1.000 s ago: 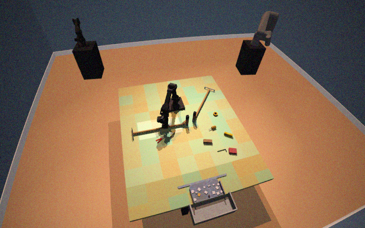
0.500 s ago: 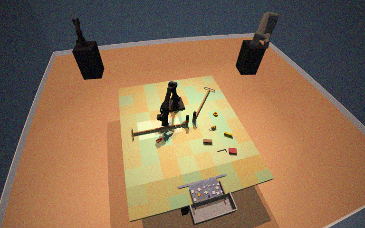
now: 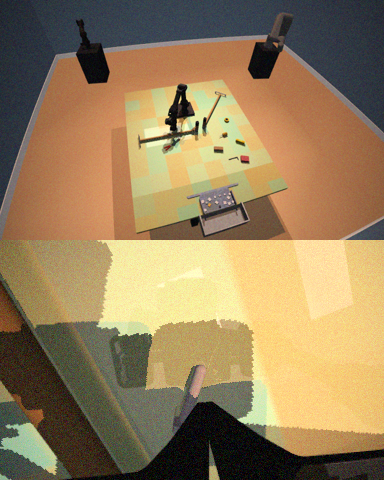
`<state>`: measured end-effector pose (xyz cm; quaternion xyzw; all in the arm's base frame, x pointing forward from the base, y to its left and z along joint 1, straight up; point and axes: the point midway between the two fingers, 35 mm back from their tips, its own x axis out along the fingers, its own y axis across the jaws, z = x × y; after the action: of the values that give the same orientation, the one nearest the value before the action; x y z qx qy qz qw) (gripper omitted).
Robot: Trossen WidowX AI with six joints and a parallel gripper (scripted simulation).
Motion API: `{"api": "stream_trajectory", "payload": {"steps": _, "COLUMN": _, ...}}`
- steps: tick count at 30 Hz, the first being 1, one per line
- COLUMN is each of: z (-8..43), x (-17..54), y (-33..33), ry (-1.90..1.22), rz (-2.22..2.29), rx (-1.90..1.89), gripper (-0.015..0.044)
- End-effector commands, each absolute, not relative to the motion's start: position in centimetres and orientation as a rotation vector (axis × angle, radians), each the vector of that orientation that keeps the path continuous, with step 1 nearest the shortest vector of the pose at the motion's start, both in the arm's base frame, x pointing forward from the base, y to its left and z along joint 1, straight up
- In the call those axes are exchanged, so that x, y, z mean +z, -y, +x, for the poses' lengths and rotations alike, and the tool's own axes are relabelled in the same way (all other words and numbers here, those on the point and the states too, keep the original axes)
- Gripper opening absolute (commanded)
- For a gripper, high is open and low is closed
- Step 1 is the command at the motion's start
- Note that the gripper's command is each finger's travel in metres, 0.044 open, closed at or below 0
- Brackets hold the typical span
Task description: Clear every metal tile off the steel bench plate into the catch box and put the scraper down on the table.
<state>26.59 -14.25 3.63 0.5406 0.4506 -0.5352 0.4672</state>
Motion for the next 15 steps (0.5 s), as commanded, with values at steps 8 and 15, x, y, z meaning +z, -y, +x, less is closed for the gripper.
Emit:
{"api": "stream_trajectory", "payload": {"steps": 8, "z": 24.5, "x": 3.6, "y": 14.0, "ry": -1.110, "rz": 1.324, "rx": -1.314, "gripper": 0.0000}}
{"api": "stream_trajectory", "payload": {"steps": 15, "z": 23.4, "x": 3.5, "y": 13.8, "ry": -1.110, "rz": 1.324, "rx": -1.315, "gripper": 0.0000}}
